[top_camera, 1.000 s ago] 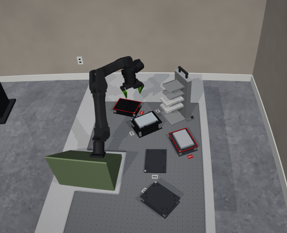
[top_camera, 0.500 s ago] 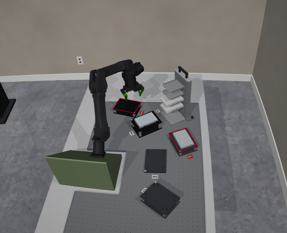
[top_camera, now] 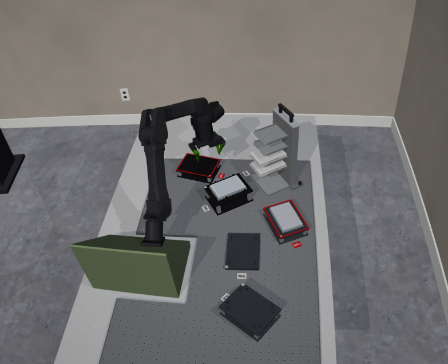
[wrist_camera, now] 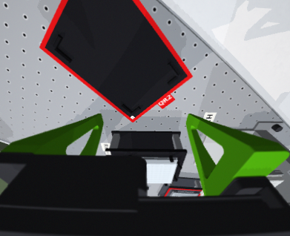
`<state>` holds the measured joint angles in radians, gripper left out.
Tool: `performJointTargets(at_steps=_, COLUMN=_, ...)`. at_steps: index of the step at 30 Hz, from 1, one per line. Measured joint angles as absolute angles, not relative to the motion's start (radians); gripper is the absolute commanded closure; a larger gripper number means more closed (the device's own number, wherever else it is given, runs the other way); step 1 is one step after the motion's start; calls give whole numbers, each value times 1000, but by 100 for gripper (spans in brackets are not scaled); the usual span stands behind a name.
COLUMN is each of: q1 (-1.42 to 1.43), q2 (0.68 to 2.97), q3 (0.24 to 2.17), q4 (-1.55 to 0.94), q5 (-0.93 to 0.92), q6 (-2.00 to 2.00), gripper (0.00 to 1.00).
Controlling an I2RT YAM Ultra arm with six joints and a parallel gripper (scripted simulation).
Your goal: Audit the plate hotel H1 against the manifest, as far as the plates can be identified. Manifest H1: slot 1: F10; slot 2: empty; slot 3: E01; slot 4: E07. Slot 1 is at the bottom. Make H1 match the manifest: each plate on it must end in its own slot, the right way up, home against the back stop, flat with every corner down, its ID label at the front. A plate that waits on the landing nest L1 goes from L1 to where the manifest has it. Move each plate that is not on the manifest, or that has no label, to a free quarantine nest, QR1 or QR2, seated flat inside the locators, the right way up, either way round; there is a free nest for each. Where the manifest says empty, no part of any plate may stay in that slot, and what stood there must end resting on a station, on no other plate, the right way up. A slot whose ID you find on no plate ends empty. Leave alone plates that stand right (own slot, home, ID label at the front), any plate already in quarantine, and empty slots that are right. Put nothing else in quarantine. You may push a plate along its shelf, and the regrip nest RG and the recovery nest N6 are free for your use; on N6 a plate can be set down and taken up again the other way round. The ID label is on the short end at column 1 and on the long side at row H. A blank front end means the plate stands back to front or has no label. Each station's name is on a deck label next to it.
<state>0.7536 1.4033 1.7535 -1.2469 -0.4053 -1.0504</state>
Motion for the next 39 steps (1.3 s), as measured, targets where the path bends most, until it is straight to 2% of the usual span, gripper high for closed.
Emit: performJointTargets(at_steps=39, q1=756, q2=1403, q3=1747, q4=-1229, q5=-404, q6=-1044, gripper=0)
